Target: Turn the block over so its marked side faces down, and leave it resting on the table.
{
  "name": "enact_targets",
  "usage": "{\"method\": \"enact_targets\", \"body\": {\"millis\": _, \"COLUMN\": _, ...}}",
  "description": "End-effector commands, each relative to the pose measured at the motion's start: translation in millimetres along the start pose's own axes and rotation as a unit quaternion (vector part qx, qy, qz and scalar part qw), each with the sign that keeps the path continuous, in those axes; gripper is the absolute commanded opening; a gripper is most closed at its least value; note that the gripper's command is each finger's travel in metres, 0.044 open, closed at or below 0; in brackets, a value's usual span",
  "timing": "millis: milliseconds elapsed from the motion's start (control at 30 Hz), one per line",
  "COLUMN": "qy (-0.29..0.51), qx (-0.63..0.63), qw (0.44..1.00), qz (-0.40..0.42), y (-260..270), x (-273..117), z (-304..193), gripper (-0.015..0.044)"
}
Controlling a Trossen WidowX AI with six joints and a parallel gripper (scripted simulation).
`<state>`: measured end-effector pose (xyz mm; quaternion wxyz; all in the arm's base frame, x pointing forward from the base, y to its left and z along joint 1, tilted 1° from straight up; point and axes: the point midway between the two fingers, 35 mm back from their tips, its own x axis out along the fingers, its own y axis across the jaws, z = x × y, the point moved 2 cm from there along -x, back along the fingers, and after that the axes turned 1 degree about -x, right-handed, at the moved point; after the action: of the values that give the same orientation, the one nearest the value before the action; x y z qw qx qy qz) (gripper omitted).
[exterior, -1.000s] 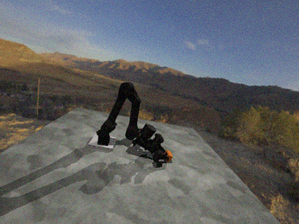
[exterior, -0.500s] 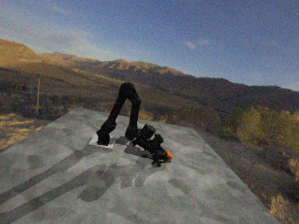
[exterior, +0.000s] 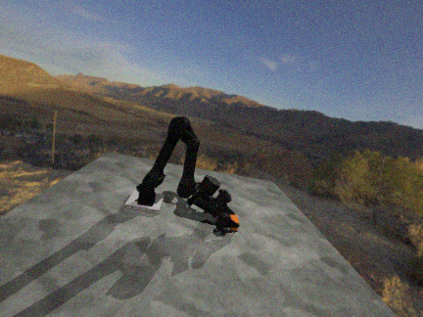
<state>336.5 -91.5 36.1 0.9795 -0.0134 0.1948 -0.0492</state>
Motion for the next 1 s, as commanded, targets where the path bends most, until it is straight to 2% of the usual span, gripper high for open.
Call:
{"method": "enact_targets", "body": {"millis": 0, "qy": 0.002, "qx": 0.003, "qw": 1.000, "qz": 0.003, "y": 0.9, "x": 0.0, "z": -1.3, "gripper": 0.0440}}
{"method": "enact_targets", "body": {"millis": 767, "qy": 0.002, "qx": 0.003, "qw": 1.000, "qz": 0.003, "y": 0.9, "x": 0.0, "z": -1.3, "gripper": 0.0440}}
{"method": "enact_targets", "body": {"millis": 967, "qy": 0.085, "qx": 0.008, "qw": 0.996, "qz": 0.003, "y": -3.9, "x": 14.6, "z": 10.7, "gripper": 0.0440}}
